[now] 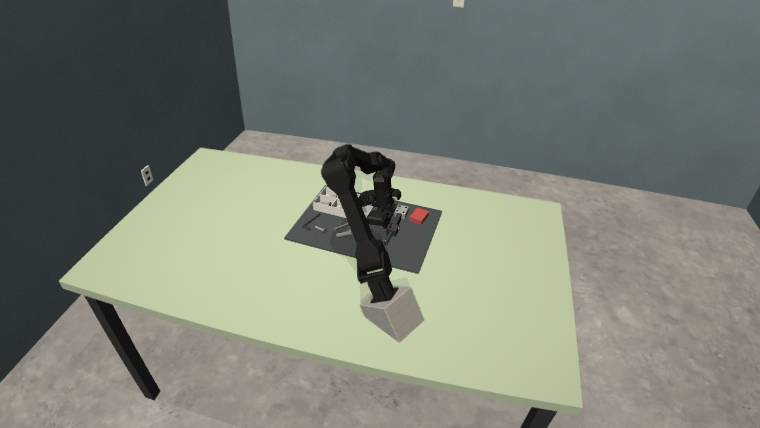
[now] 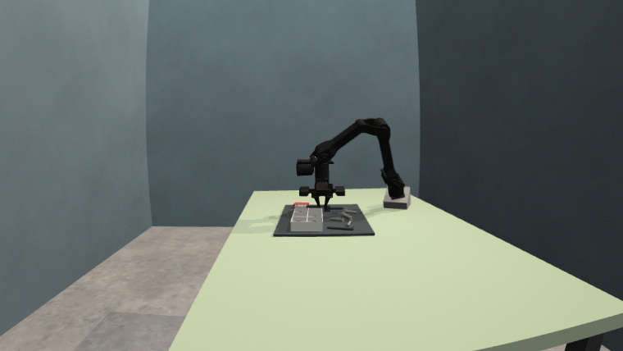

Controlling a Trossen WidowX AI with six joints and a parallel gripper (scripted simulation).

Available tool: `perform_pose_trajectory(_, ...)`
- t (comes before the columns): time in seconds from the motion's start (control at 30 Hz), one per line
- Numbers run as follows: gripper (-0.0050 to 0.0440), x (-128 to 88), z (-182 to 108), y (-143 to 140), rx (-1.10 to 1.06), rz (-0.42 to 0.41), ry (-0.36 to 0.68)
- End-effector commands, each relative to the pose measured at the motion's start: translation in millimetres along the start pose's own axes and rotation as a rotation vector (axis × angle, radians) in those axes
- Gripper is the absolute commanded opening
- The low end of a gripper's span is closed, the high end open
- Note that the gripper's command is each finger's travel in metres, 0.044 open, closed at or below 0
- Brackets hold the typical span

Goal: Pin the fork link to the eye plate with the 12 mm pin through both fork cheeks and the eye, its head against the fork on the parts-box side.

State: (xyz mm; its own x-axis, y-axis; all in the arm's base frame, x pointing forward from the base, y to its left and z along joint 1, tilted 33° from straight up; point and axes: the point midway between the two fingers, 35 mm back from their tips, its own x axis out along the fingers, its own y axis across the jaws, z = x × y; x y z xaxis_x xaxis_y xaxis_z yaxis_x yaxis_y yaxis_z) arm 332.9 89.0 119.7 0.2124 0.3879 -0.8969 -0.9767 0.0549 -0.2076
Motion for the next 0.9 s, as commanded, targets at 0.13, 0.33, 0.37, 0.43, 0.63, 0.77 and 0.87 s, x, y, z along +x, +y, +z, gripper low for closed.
perform_pose_trajectory(0.13, -0.0050, -3.3, -1.2, -2.8, -0.004, -0.016, -0.001)
perform_pose_trajectory(0.33, -0.0050, -3.3, -1.2, -2.8, -0.004, -0.016, -0.001)
perform_pose_trajectory(0.37, -0.0050, -3.3, -1.2, -2.8, -0.004, -0.016, -0.001)
perform_pose_trajectory(0.43, -0.0050, -3.3, -1.2, -2.8, -0.004, -0.016, -0.001)
perform_pose_trajectory(0.63, -0.0050, -3.3, -1.2, -2.8, -0.004, -0.016, -0.001)
perform_pose_trajectory(0.77, 0.0150, -3.3, -1.2, -2.8, -0.004, -0.016, -0.001)
perform_pose_trajectory(0.87, 0.0150, -3.3, -1.2, -2.8, -0.004, -0.016, -0.001)
